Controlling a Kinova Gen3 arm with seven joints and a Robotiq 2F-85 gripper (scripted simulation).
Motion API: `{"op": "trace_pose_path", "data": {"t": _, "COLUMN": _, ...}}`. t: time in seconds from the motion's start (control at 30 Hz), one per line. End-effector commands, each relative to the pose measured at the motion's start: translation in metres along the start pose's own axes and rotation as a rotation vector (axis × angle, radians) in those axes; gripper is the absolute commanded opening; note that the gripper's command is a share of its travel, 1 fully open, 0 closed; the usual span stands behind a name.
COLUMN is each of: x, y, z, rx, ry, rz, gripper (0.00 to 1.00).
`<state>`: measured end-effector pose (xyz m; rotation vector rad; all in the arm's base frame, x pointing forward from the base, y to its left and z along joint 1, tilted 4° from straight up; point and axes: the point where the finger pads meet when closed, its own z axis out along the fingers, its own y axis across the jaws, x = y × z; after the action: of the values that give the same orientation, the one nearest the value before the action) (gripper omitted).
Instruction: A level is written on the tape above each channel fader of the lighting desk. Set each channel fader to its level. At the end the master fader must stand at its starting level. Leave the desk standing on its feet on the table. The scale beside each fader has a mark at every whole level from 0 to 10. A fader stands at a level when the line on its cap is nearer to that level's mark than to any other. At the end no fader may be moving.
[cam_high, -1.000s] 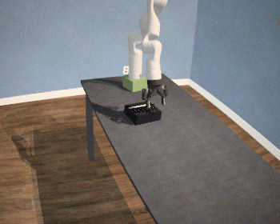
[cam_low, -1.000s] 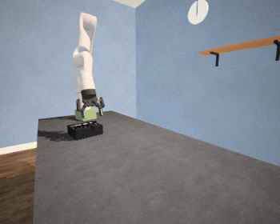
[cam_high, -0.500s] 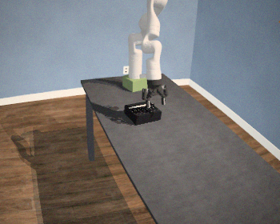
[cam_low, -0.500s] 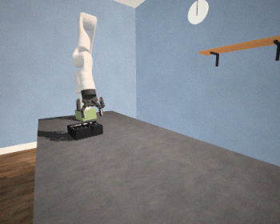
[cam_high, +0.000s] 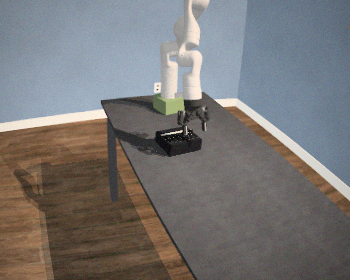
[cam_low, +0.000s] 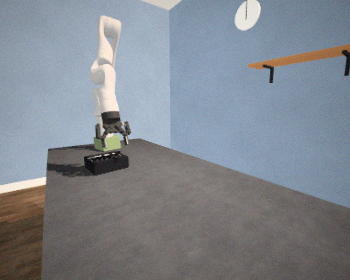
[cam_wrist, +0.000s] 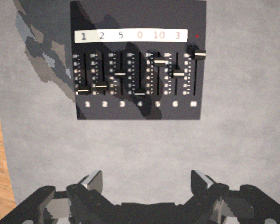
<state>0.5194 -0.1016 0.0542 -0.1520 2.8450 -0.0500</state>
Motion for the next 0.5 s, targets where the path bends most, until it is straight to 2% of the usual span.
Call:
{"op": "trace_pose_path", "data": {"t": 0.0, "x": -0.001, "y": 0.0, "z": -0.001, "rx": 0.0, "ry": -0.002, "rz": 0.0, "gripper": 1.0}}
{"op": "trace_pose_path", "data": {"t": 0.3, "x": 0.001, "y": 0.0, "z": -0.003, "rx": 0.0, "ry": 0.003, "rz": 0.001, "gripper": 1.0}}
{"op": "trace_pose_path", "data": {"t": 0.47, "x": 0.02, "y": 0.001, "z": -0.024, "rx": -0.005, "ry": 0.067, "rz": 0.019, "gripper": 1.0}}
